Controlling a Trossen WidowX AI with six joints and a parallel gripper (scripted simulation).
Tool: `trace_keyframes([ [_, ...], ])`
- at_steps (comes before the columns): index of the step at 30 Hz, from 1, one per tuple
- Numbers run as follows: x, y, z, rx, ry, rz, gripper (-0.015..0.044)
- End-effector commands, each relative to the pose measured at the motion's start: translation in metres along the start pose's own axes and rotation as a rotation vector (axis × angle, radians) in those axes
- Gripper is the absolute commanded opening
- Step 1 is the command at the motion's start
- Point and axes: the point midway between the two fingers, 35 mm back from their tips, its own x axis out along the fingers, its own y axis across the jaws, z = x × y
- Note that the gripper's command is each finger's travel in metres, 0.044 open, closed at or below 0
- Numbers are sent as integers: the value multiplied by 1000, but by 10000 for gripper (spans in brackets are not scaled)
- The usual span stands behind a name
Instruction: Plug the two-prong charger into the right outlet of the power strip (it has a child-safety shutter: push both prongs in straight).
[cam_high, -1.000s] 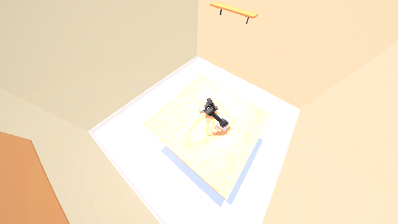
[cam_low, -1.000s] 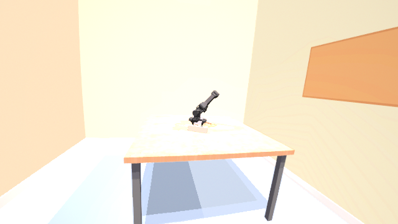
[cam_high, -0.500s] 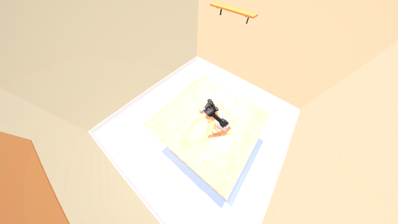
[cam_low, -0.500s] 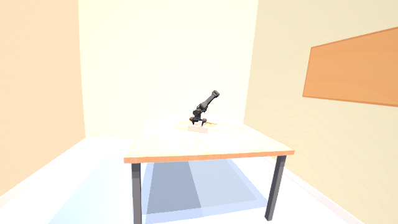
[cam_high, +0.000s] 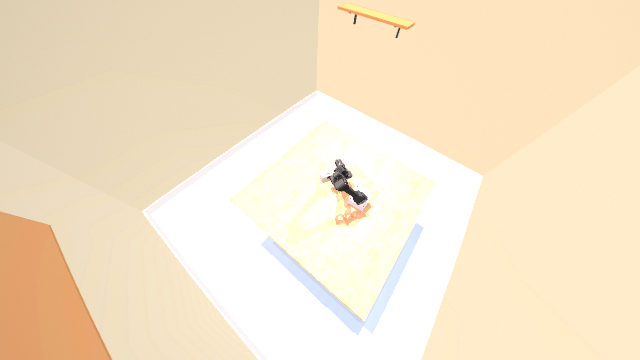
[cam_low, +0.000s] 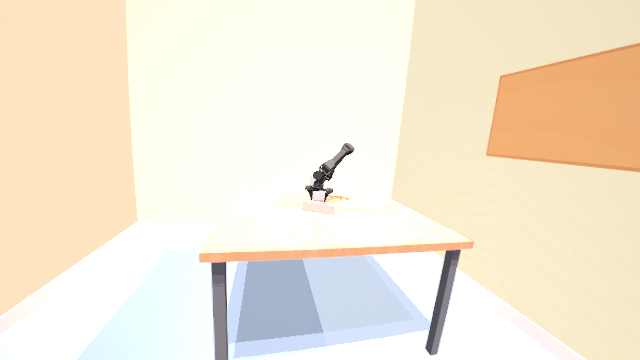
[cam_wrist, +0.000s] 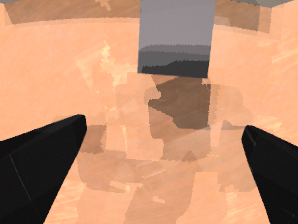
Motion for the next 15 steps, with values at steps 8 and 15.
trace_keyframes([
  [8,-58,-2,18,15,-439,0,440],
  [15,-58,-2,18,15,-439,0,440],
])
